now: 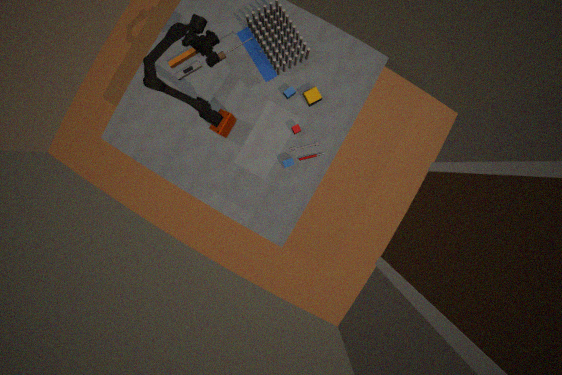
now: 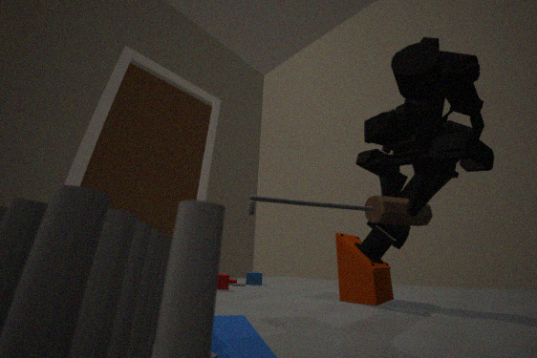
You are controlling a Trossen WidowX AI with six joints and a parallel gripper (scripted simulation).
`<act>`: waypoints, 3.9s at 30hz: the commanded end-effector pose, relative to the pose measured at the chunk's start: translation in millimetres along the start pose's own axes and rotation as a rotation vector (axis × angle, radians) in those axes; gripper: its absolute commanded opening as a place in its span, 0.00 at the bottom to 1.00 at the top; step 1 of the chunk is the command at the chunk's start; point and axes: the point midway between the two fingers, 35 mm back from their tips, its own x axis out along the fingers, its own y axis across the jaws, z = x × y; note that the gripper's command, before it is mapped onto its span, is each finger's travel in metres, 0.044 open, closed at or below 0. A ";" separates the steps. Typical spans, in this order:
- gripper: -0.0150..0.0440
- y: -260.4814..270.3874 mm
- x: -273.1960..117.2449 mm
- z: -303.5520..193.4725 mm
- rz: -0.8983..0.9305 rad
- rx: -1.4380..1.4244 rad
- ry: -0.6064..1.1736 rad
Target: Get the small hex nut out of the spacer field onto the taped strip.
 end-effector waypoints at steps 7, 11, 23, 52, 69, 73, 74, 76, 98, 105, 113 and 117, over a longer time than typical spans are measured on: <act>0.25 21.6 -2.9 -16.4 0.014 -0.310 -0.001; 0.25 30.6 -4.6 -24.0 0.021 -0.445 -0.002; 0.25 64.1 -14.0 -52.6 0.074 -0.856 -0.025; 0.25 104.9 -29.7 -126.4 0.180 -1.640 -0.057; 0.25 114.3 -45.0 -180.7 0.262 -2.222 -0.077; 0.25 114.8 -49.2 -193.3 0.286 -2.357 -0.087; 0.25 114.9 -50.3 -196.4 0.293 -2.391 -0.090; 0.25 114.8 -52.4 -201.9 0.305 -2.454 -0.097; 0.25 105.5 -79.7 -264.7 0.483 -3.166 -0.228; 0.25 99.2 -90.0 -283.7 0.559 -3.392 -0.302; 0.25 89.9 -102.1 -303.8 0.657 -3.639 -0.412; 0.25 84.6 -108.4 -313.1 0.712 -3.758 -0.481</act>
